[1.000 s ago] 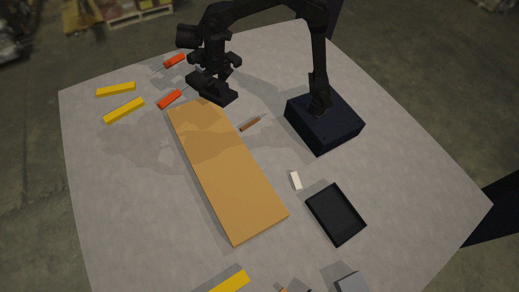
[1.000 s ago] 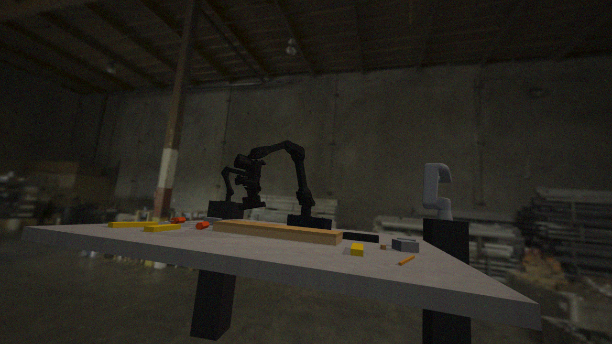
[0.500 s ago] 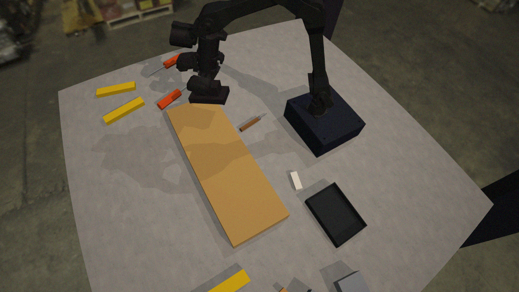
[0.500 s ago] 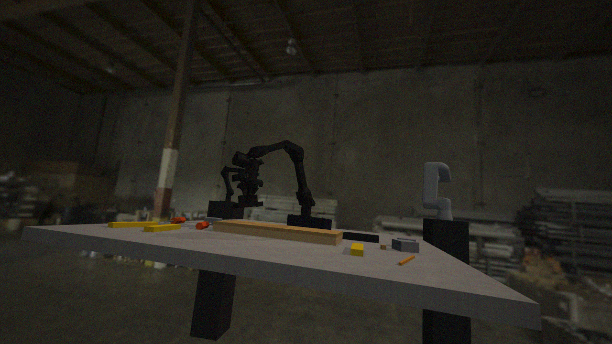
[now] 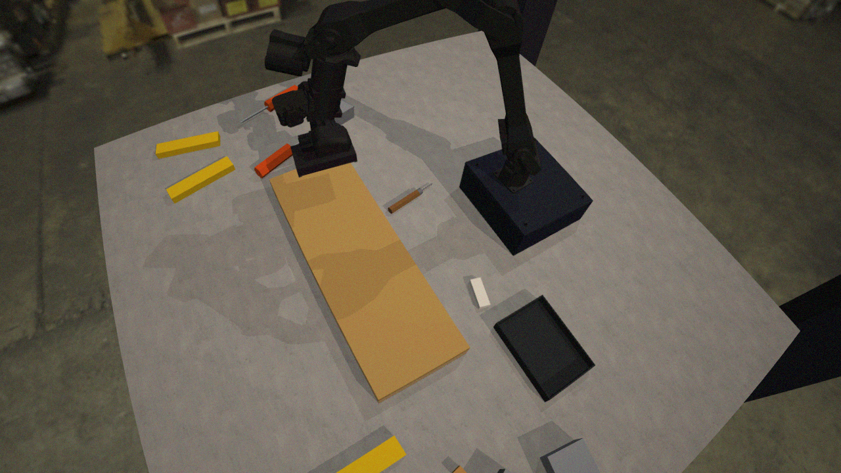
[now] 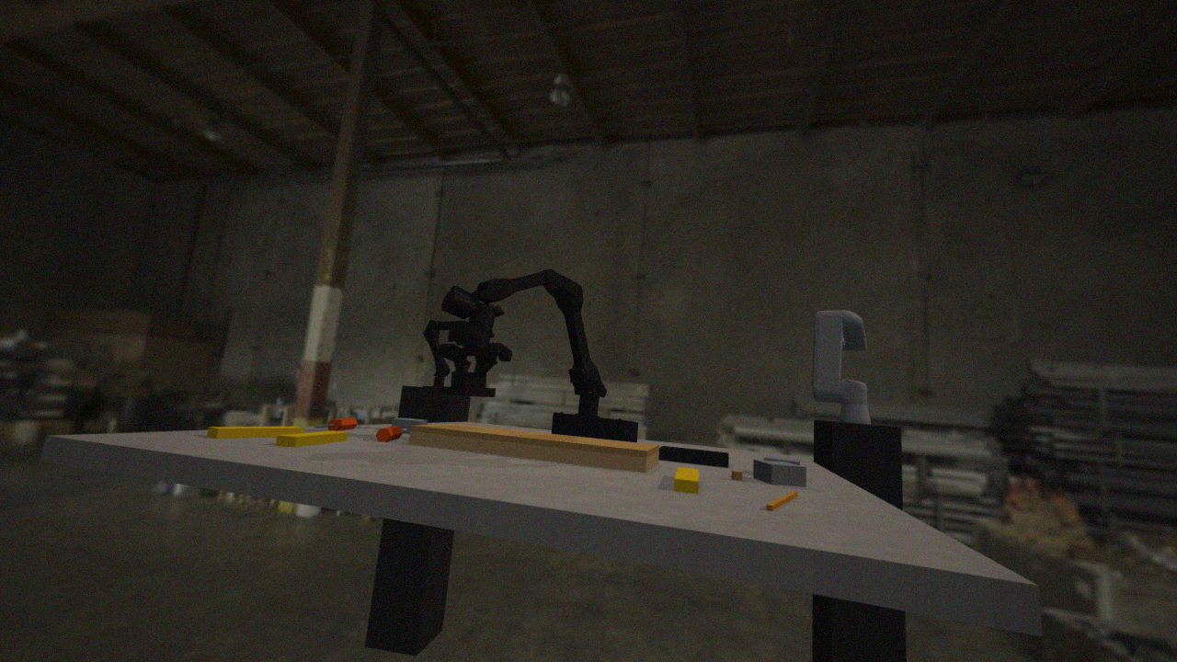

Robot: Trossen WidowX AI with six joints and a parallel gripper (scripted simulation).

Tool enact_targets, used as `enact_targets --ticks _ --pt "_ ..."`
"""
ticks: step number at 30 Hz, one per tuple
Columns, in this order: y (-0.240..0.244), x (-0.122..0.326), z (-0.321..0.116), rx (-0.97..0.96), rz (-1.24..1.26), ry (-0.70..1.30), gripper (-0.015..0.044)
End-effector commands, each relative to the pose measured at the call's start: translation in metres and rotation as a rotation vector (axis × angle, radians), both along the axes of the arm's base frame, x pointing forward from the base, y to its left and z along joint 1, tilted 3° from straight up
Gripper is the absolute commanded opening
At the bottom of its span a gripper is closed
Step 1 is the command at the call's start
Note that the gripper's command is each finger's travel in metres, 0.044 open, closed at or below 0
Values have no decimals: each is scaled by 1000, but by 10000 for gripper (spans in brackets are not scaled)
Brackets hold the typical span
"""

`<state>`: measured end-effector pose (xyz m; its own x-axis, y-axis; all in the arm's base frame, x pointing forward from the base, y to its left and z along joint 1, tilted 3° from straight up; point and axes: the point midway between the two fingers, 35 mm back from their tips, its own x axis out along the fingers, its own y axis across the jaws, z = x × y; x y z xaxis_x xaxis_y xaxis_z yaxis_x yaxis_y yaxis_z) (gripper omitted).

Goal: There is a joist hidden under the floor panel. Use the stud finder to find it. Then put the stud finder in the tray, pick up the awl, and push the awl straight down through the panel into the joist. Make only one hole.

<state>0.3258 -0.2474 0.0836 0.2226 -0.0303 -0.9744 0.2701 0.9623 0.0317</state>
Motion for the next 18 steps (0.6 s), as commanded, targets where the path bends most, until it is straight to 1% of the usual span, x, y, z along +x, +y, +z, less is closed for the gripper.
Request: enact_targets --ticks 1,7,18 --pt "-3 11 5 -39 140 -36 0" --pt "-3 11 2 -41 147 -37 0" --pt "-4 12 -22 -40 152 -34 0"
